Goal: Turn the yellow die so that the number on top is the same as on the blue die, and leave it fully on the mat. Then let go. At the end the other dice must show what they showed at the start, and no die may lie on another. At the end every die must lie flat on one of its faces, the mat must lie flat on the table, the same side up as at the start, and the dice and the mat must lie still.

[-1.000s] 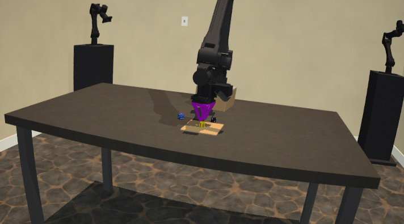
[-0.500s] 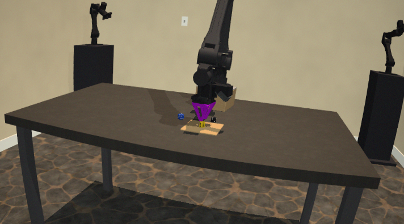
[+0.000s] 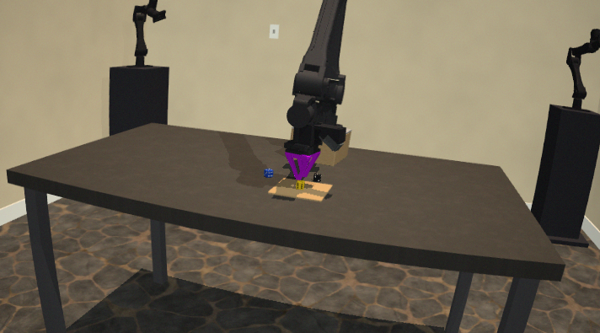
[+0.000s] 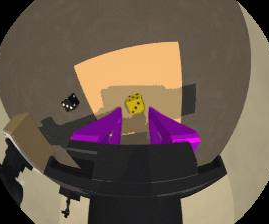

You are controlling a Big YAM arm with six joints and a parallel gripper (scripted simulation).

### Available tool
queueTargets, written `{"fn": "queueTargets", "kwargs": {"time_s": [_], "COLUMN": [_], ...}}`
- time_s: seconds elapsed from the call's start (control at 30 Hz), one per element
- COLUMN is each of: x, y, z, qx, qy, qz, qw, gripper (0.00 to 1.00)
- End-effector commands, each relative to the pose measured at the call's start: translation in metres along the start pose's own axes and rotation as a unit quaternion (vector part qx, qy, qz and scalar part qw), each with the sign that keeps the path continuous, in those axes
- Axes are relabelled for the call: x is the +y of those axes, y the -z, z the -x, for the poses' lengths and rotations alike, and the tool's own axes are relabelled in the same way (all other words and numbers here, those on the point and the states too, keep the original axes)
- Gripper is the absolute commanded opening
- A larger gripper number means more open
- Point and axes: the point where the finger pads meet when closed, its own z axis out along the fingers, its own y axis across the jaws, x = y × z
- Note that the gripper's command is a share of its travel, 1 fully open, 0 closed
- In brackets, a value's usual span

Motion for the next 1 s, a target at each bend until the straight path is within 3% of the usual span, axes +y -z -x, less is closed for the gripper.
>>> {"fn": "queueTargets", "kwargs": {"time_s": [0.0, 0.67, 0.97], "x": [-0.007, -0.007, -0.001], "y": [0.007, 0.007, -0.01], "z": [0.006, 0.006, 0.004], "qx": [-0.007, -0.007, -0.003], "qy": [0.0, 0.0, -0.001], "qz": [-0.016, -0.016, -0.003], "qw": [1.0, 1.0, 1.0], "gripper": [0.34, 0.34, 0.34]}}
